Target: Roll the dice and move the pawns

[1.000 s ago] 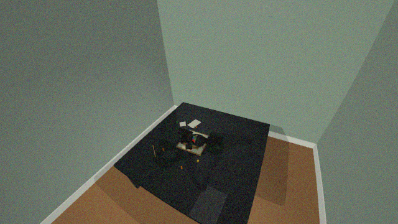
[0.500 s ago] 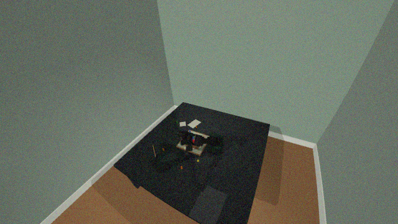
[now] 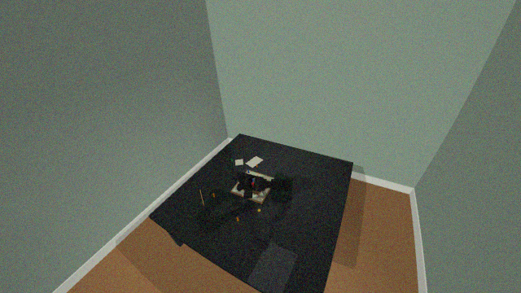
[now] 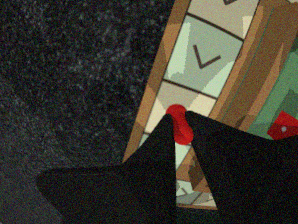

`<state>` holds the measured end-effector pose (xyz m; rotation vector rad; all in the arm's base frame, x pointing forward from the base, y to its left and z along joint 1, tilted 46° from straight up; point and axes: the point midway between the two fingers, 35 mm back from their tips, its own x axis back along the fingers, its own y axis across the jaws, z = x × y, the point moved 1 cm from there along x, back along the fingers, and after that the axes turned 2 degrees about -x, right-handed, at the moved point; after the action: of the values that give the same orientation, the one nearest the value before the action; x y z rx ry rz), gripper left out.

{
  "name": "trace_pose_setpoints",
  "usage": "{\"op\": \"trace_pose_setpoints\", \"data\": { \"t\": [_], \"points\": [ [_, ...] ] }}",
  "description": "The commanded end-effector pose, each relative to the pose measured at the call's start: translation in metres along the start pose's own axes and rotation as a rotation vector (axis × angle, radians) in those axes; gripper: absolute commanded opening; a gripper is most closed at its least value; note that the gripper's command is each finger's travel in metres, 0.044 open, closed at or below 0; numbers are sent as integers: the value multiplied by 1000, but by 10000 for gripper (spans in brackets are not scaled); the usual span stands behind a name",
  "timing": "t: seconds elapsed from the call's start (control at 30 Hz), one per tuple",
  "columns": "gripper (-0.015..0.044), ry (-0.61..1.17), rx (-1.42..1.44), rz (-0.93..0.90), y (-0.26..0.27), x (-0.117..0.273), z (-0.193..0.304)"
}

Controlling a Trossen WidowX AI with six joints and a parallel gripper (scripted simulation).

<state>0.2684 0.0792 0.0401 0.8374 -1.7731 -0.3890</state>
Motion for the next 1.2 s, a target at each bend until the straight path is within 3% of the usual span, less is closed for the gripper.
{"op": "trace_pose_setpoints", "data": {
  "t": [0.0, 0.2, 0.9, 1.17],
  "points": [
    [3, 3, -6, 3, -1, -1, 1],
    [0, 5, -6, 7, -3, 6, 0],
    [0, 8, -7, 10, -3, 122, 3],
    [0, 8, -7, 9, 0, 122, 6]
  ]
}}
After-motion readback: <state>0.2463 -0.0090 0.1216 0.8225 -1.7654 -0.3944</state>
